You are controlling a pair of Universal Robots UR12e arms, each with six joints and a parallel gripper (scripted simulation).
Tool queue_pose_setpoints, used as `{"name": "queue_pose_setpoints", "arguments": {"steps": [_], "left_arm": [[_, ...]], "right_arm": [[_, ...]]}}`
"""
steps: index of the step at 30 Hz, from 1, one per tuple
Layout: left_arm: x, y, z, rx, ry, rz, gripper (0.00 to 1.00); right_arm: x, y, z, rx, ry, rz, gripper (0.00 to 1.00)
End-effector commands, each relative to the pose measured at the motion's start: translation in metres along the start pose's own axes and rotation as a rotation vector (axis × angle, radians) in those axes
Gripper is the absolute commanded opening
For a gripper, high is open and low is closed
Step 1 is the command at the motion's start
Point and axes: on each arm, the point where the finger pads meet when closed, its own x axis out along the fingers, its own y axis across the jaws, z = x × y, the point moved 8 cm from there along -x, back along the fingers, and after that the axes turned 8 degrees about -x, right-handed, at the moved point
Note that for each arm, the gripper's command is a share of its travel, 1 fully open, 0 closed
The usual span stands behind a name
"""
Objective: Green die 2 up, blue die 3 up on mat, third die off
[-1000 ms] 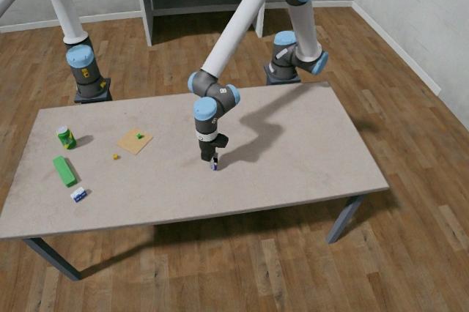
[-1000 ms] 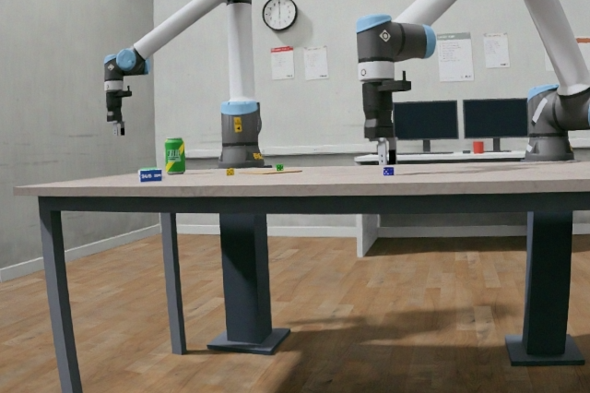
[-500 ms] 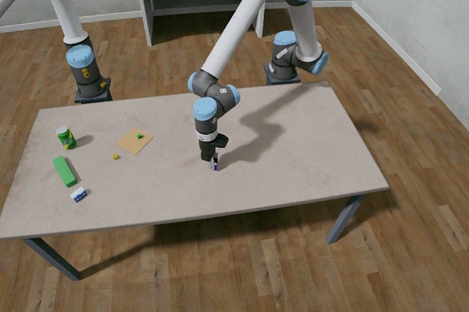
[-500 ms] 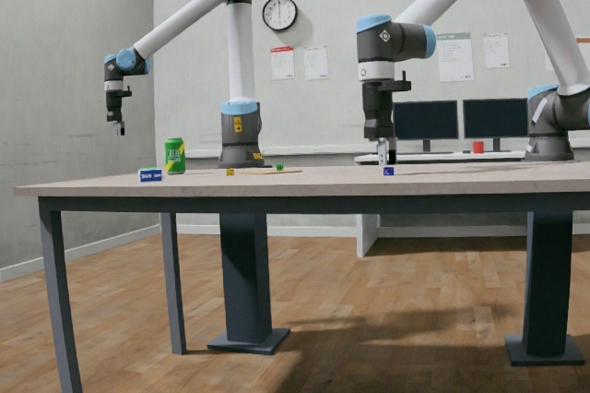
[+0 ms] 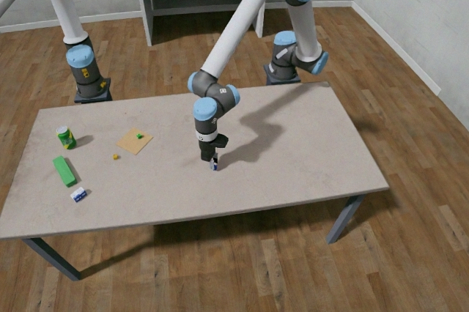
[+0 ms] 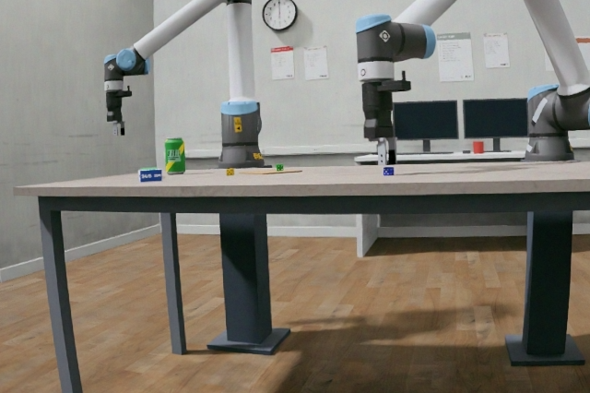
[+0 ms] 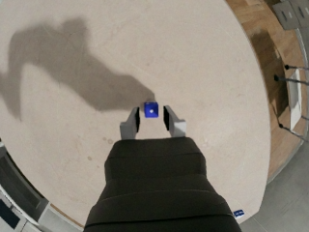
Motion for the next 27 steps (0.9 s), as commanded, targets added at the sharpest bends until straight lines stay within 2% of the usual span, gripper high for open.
{"name": "queue_pose_setpoints", "arguments": {"steps": [1,9,22,27], "left_arm": [[-0.001,0.001,0.0,0.0,-0.001,0.002,0.7],[0.002,0.001,0.0,0.0,-0.001,0.002,0.7],[0.019,0.001,0.0,0.0,-0.001,0.002,0.7],[0.021,0.001,0.0,0.0,-0.001,0.002,0.7]], "right_arm": [[-0.001,0.0,0.001,0.0,-0.002,0.0,1.0],[-0.001,0.0,0.001,0.0,-0.002,0.0,1.0],[-0.001,0.0,0.001,0.0,-0.002,0.0,1.0],[-0.001,0.0,0.001,0.0,-0.002,0.0,1.0]]}}
